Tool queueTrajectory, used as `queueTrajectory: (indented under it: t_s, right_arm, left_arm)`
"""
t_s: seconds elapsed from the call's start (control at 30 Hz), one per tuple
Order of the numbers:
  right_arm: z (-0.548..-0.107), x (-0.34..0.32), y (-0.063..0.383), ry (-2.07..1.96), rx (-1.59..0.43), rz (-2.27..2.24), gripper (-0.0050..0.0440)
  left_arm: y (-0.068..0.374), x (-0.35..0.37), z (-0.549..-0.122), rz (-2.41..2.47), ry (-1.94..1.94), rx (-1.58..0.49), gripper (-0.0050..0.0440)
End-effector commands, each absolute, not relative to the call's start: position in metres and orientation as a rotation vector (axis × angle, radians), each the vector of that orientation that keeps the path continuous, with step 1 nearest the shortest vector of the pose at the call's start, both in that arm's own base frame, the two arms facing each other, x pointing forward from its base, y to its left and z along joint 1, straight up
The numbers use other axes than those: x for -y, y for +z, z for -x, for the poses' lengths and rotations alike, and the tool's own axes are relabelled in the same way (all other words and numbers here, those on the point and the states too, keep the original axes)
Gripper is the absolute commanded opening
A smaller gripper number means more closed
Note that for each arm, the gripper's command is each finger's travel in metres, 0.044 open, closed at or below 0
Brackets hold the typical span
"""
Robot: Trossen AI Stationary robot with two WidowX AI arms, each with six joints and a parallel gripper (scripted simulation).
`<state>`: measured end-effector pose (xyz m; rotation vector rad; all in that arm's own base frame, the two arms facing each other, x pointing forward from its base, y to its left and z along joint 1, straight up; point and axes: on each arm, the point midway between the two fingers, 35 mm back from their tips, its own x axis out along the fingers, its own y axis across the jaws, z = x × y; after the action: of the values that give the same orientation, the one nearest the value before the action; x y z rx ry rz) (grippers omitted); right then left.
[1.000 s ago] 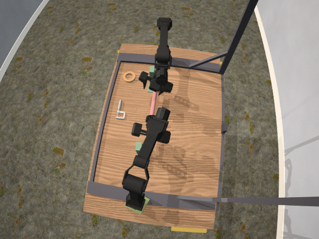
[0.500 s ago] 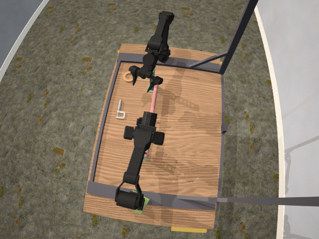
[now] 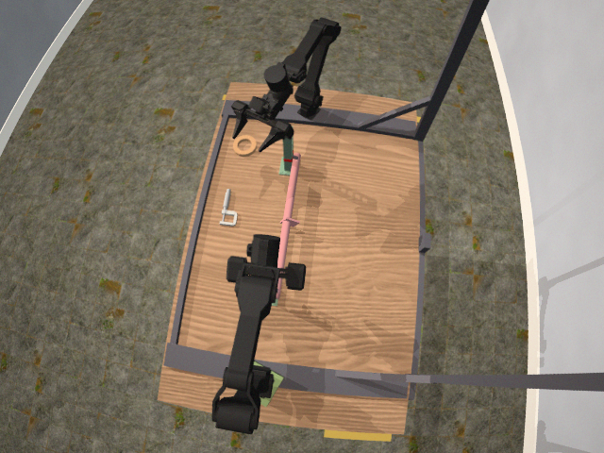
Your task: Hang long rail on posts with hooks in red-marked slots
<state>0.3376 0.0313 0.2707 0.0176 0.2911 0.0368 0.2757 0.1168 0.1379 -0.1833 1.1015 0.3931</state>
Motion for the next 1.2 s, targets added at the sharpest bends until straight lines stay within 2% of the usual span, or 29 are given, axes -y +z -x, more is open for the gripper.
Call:
queueTrajectory:
  t_s: [0.0, 0.2, 0.73, 1.0, 1.17]
  right_arm:
    - [-0.325, -0.012, 0.3, 0.022, -0.108, -0.014, 0.0423]
    - [-0.312, 0.0, 0.329, 0.002, 0.066, 0.004, 0.0423]
    - [-0.314, 0.0, 0.331, 0.0, 0.07, 0.0, 0.0423]
    - [-0.314, 0.0, 0.331, 0.0, 0.07, 0.0, 0.0423]
    - [-0.314, 0.0, 0.331, 0.0, 0.07, 0.0, 0.0423]
  left_arm:
    - [0.139, -0.106, -0.259, 0.245, 0.378, -1.046, 0.044]
    - [0.108, -0.085, -0.236, 0.234, 0.337, -1.162, 0.044]
    - [0.104, -0.084, -0.235, 0.229, 0.333, -1.184, 0.044]
    - [0.139, -0.104, -0.252, 0.183, 0.367, -1.077, 0.044]
    - [0.18, -0.117, -0.274, 0.078, 0.377, -0.834, 0.044]
